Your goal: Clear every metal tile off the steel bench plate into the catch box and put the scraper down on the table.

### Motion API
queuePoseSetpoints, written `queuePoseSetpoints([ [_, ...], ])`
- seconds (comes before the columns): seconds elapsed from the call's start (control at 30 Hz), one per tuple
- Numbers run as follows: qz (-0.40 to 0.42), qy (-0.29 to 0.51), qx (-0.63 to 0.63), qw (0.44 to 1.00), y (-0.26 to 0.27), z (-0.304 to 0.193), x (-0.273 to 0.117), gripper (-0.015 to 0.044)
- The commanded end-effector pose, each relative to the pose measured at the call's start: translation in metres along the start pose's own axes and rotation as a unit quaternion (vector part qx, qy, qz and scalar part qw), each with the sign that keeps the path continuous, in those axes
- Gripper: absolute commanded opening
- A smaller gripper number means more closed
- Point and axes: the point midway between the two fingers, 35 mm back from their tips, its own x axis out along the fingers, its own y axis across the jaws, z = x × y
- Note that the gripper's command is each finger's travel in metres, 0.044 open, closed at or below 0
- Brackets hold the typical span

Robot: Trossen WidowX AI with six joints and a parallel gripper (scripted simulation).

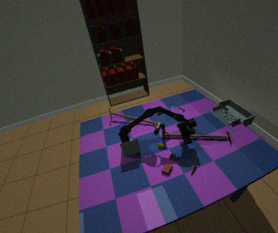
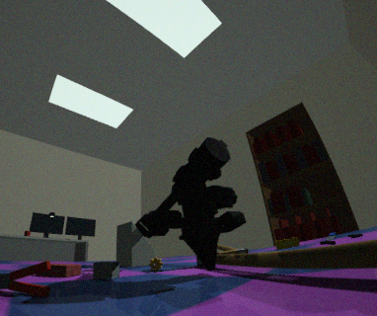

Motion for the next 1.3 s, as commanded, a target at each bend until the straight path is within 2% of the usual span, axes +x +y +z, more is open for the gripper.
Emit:
queuePoseSetpoints([
  [0.0, 0.000, -0.002, 0.002, 1.000, 0.001, 0.001, 0.000, 0.0000],
  [1.27, -0.001, -0.004, 0.007, 1.000, 0.035, 0.014, 0.003, 0.0000],
])
